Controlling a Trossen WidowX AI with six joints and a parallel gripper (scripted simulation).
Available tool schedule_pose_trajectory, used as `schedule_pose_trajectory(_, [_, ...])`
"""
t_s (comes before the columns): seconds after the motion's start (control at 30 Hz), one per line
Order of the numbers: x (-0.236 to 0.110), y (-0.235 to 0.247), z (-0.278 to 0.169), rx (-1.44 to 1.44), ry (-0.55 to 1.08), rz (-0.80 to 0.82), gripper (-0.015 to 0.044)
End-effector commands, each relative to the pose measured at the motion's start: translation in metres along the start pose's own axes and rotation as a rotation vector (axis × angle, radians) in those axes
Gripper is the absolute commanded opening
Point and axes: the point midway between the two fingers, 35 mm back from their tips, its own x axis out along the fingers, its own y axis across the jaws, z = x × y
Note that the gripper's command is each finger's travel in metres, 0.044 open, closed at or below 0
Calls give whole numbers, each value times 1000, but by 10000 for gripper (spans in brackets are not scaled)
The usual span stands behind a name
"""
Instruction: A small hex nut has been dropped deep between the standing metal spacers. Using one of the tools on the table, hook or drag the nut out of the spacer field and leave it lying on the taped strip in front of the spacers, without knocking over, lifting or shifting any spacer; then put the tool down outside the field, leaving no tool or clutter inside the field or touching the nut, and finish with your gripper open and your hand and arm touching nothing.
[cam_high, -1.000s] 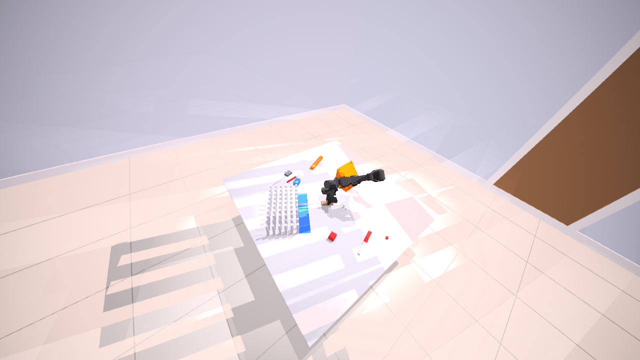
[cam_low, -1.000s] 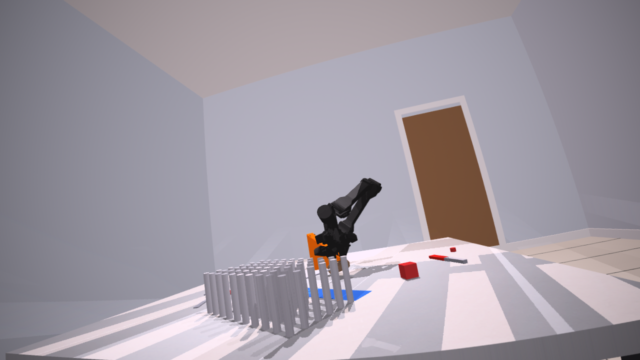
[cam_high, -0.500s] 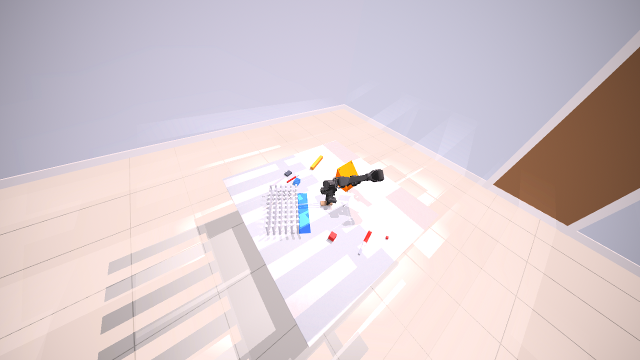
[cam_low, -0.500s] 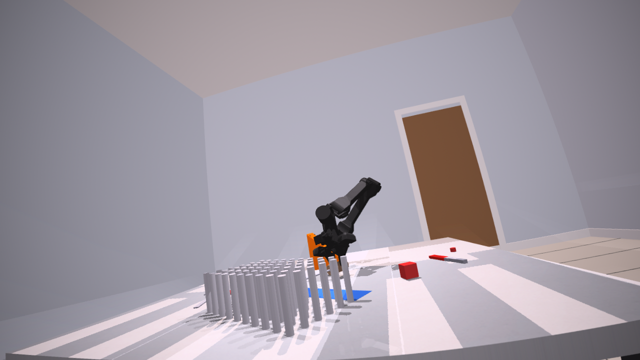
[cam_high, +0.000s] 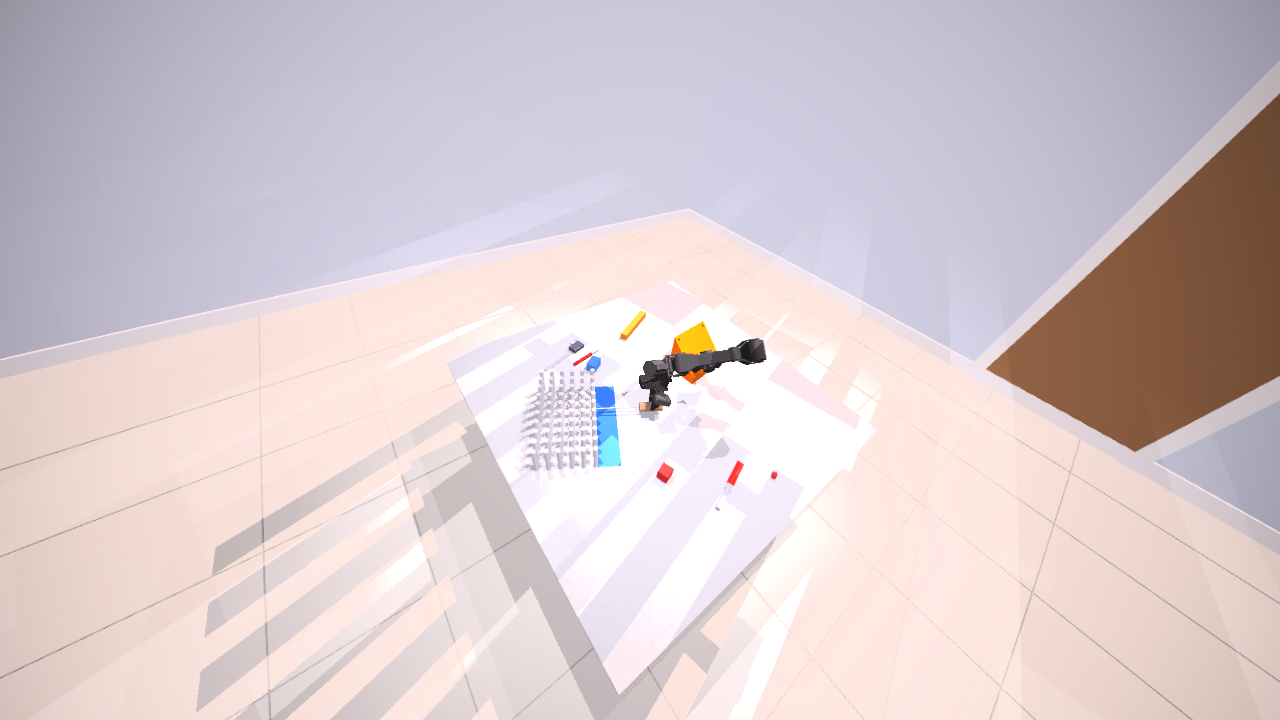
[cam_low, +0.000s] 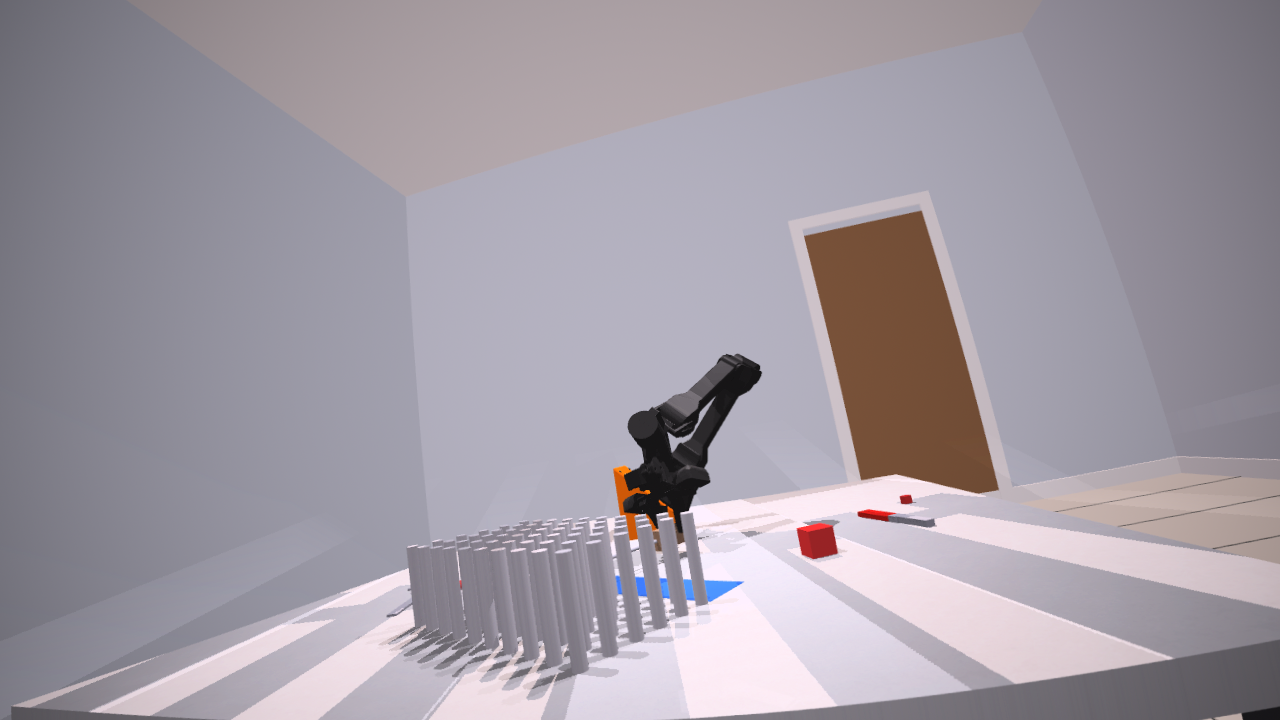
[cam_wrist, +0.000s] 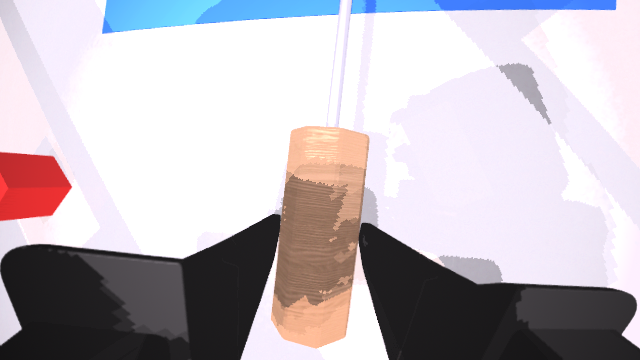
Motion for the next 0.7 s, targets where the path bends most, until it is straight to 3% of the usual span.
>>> schedule_pose_trajectory(0.0, [0,3,5,-11,-3,7,0])
schedule_pose_trajectory(0.67, [3,3,16,-12,-4,7,0])
